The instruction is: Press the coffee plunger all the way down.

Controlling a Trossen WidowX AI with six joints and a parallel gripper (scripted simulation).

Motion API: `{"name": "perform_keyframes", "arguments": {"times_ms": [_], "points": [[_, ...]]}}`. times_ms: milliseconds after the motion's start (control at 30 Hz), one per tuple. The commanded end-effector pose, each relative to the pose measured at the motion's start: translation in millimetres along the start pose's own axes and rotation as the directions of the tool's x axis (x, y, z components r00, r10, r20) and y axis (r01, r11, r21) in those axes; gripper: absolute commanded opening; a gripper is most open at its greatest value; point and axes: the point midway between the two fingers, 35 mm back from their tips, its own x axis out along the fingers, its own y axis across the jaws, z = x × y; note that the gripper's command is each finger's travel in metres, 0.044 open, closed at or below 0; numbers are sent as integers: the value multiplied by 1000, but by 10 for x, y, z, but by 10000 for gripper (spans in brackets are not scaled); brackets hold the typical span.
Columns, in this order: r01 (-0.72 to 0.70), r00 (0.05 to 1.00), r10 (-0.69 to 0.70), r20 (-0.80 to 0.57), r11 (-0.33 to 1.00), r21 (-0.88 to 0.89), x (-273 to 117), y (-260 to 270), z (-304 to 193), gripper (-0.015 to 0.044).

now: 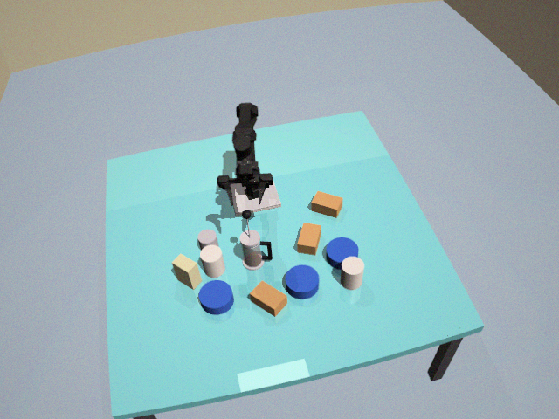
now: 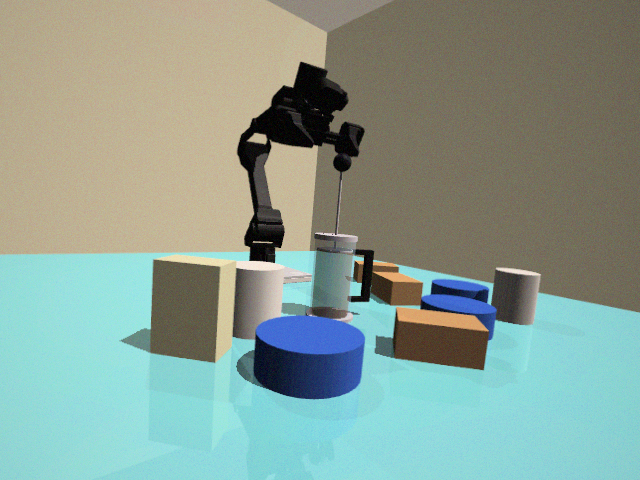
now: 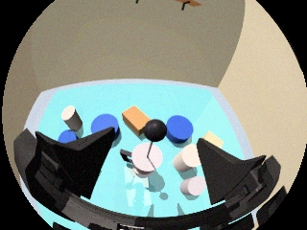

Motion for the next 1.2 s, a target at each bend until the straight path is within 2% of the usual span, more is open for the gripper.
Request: {"name": "perform_keyframes", "arguments": {"times_ms": [0,633,1033,1167], "points": [[-5,1000,5,-9,1000,6,78,8,-34,440],[-5,1000,5,-7,1000,6,357,8,-40,440],[-5,1000,5,-7,1000,6,357,8,-40,125],[-5,1000,5,-7,1000,6,357,8,-40,124]]}}
